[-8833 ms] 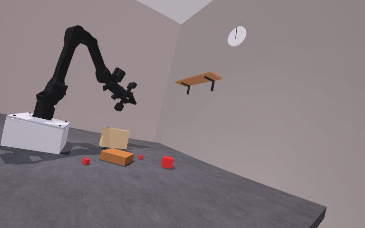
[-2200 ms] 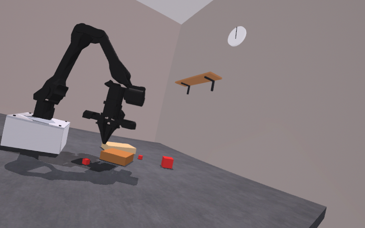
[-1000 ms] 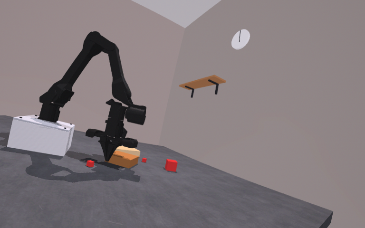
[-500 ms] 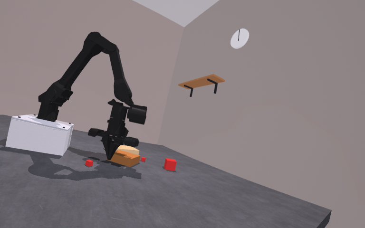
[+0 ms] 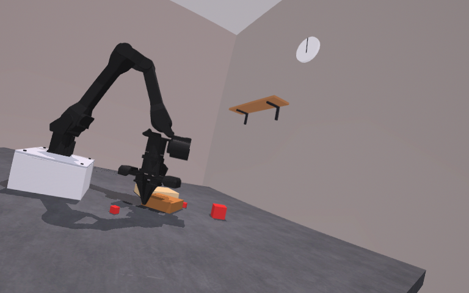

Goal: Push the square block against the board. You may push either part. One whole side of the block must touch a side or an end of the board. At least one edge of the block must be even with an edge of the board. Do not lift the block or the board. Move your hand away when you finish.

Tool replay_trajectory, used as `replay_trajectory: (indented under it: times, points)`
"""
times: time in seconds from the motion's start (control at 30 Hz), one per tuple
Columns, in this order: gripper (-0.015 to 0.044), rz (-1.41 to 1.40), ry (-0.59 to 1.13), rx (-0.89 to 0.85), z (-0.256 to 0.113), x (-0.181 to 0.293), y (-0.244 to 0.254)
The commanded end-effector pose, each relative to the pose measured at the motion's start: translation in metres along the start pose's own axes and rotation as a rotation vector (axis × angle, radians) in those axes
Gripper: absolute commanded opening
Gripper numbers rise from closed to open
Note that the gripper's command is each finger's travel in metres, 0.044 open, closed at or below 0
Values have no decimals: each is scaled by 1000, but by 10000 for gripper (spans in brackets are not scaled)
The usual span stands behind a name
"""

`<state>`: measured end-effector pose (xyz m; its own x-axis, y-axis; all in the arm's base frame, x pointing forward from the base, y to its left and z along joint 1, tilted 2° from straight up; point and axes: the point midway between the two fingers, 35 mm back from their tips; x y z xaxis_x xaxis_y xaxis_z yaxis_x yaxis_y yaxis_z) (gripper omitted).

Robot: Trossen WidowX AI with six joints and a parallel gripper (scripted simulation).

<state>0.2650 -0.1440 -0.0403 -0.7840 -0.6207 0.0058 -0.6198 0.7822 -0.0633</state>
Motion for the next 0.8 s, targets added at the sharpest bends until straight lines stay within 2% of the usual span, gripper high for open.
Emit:
replay_trajectory:
  times: [0.0, 0.77]
  points:
    - [0, -3, -10, -3, 1, -10, 1]
    - [0, -3, -12, -3, 0, -41, 0]
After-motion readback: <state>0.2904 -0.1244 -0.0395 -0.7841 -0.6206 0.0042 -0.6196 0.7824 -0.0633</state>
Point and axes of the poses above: the point midway between the two fingers, 35 mm back from their tips, its own z axis out along the fingers, its own y axis across the jaws, x = y × z, and after that the axes turned 10 degrees about z, right-handed
